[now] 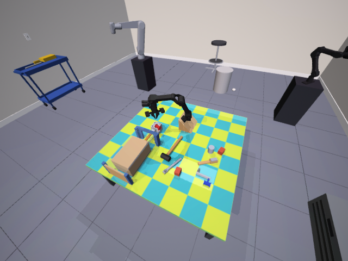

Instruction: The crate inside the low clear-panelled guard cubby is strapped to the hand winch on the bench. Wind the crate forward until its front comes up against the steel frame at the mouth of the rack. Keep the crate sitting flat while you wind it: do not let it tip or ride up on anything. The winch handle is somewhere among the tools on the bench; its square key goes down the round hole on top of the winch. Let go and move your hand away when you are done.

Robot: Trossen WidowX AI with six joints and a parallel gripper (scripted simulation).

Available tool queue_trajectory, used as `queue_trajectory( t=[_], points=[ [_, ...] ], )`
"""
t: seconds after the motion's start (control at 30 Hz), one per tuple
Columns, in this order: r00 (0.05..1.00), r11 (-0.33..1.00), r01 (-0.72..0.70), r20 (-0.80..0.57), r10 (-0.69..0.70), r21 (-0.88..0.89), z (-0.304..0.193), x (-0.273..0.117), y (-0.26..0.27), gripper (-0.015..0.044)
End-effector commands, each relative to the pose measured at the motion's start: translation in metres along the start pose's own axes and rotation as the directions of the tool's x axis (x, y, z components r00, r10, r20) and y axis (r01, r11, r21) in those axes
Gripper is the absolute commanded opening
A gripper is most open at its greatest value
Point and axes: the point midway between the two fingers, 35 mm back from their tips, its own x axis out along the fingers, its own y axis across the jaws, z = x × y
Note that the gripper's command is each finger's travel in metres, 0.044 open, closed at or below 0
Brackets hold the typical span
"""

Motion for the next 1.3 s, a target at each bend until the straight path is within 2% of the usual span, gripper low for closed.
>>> queue_trajectory(
  t=[0.0, 0.1, 0.17, 0.43, 1.27],
  points=[
    [0.991, 0.986, -0.020, 0.128, 0.042, -0.168, -0.020, 0.004, 0.001, 0.0105],
    [0.949, 0.919, -0.018, 0.283, 0.140, -0.395, -0.046, 0.009, 0.003, 0.0184],
    [0.921, 0.874, -0.004, 0.338, 0.192, -0.486, -0.057, 0.011, 0.003, 0.0236],
    [0.917, 0.868, -0.001, 0.345, 0.199, -0.497, -0.058, 0.013, 0.003, 0.0440],
    [0.917, 0.867, -0.001, 0.345, 0.200, -0.499, -0.059, 0.052, 0.004, 0.0440]
  ],
)
